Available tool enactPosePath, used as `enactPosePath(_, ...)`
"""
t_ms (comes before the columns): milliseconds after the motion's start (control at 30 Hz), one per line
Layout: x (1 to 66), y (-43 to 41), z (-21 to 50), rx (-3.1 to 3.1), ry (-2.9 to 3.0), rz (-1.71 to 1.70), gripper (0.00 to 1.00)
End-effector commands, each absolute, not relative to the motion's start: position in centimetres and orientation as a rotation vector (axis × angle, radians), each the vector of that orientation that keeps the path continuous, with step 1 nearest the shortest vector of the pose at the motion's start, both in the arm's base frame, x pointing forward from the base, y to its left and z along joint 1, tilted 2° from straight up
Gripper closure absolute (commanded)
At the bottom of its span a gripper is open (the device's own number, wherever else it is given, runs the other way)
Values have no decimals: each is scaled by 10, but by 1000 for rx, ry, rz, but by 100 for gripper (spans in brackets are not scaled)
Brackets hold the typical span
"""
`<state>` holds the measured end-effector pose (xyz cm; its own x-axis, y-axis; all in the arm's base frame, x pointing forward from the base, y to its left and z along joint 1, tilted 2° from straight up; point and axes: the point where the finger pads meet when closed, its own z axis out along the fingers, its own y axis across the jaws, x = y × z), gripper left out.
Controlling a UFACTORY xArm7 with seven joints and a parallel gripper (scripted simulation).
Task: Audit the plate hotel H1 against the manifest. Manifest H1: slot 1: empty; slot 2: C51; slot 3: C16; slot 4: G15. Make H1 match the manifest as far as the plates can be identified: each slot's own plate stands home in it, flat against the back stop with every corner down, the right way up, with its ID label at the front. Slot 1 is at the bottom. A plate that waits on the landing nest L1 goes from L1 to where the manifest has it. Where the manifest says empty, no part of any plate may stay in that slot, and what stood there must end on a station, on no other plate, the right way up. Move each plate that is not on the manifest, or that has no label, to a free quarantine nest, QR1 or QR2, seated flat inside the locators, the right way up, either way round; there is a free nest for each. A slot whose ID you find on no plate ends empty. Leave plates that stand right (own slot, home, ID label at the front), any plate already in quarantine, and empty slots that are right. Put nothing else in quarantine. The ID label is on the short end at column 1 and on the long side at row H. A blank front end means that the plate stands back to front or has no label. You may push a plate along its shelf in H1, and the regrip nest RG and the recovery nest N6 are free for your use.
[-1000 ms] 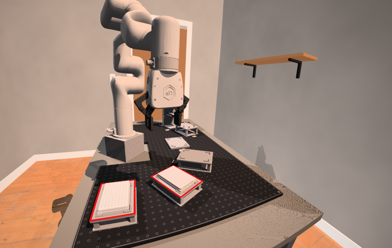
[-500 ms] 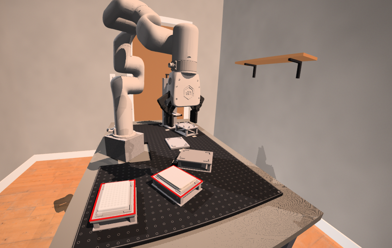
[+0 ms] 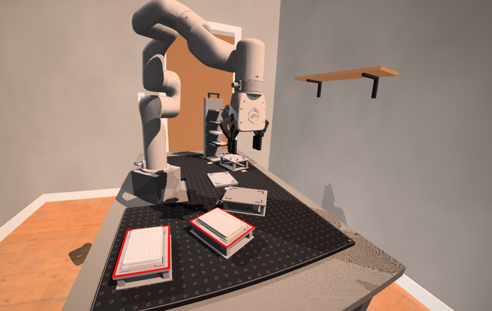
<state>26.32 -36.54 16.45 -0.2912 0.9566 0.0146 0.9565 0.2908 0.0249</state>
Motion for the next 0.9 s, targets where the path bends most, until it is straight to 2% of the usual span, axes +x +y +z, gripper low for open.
enactPosePath(0, 277, -359, 167, 1869, 2516, 42, 0)
enactPosePath(867, 367, -282, 170, 1869, 2516, 43, 0)
